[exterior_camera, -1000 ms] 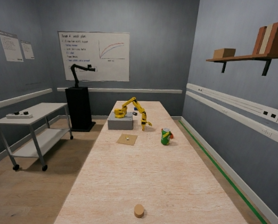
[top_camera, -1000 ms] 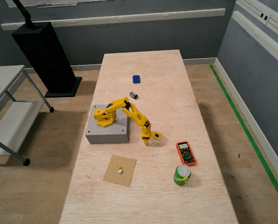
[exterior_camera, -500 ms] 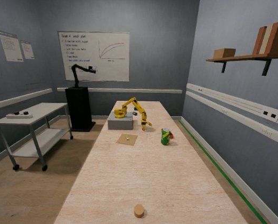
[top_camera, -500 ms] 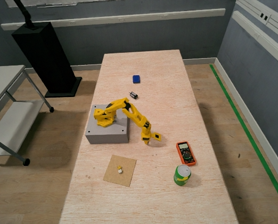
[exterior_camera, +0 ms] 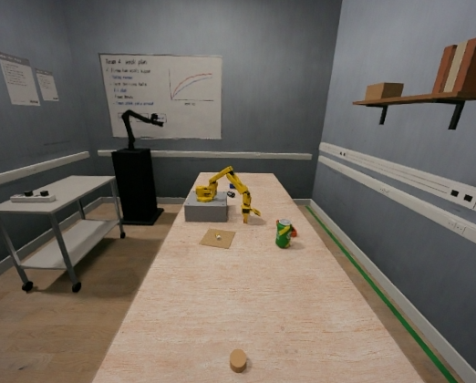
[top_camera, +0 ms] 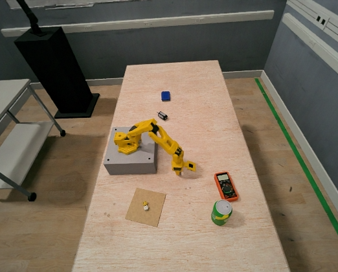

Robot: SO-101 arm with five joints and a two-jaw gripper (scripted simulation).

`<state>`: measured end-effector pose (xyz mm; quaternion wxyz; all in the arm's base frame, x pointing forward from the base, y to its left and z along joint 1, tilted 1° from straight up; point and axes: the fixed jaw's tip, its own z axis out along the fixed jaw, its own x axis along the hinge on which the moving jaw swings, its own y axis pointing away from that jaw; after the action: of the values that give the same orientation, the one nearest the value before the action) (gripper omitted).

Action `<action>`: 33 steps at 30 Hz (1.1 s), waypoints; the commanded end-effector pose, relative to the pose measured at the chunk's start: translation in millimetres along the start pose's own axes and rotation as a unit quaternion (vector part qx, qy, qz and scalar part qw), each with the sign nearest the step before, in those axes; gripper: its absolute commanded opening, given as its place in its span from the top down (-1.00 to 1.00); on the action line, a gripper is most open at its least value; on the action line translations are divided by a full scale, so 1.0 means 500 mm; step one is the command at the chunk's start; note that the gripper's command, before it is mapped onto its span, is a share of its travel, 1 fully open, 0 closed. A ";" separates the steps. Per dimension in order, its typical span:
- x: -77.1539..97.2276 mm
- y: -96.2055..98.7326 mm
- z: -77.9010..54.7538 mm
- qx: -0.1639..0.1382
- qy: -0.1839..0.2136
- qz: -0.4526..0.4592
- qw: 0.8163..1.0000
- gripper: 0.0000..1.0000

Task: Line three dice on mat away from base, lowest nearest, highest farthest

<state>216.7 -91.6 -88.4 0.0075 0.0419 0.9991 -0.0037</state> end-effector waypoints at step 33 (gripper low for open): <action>0.001 0.001 -0.068 -0.003 0.008 -0.001 1.000 1.00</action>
<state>217.1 -91.8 -65.0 0.0011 0.0420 0.9991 -0.0011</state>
